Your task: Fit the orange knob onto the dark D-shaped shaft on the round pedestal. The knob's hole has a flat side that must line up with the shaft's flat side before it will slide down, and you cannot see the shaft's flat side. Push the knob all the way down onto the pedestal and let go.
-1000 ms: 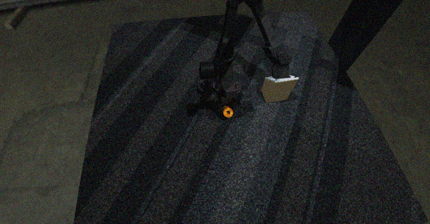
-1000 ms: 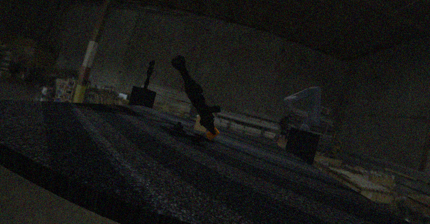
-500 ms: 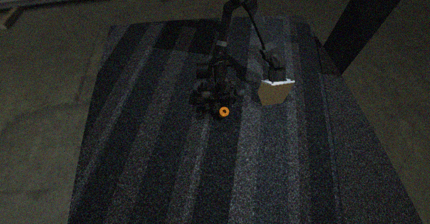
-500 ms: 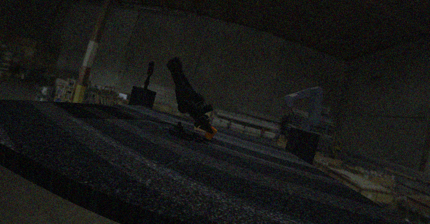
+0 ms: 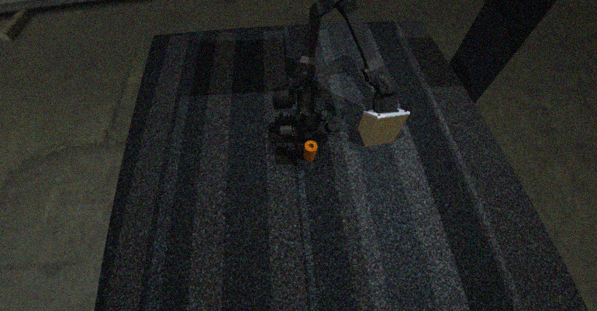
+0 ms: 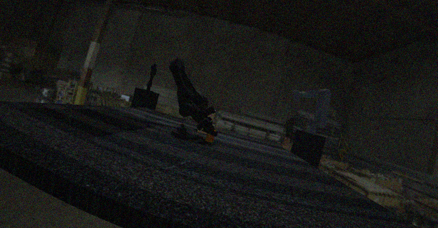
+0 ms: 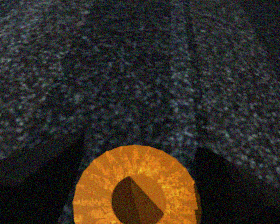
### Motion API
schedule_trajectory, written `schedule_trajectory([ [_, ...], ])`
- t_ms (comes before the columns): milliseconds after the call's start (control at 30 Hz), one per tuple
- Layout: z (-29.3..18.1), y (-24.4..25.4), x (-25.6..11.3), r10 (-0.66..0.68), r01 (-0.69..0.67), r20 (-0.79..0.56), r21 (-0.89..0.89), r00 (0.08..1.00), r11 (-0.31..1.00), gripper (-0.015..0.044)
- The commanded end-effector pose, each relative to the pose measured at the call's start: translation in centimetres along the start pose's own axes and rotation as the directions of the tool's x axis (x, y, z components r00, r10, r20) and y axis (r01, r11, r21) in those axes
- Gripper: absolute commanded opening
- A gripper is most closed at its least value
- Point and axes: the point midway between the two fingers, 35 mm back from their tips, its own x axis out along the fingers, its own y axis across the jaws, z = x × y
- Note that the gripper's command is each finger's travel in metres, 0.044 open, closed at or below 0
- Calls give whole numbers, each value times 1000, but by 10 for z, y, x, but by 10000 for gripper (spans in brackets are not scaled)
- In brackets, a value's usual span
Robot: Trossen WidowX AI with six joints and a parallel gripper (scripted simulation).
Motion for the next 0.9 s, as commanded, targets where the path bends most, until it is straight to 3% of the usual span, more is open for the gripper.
schedule_trajectory([
  [0,0,0,0,0,0,2,1,1000,1000,260],
  [533,0,0,0,0,0,2,1,1000,1000,260],
  [767,0,0,0,0,0,2,1,1000,1000,440],
  [867,0,0,0,0,0,2,1,1000,1000,440],
])
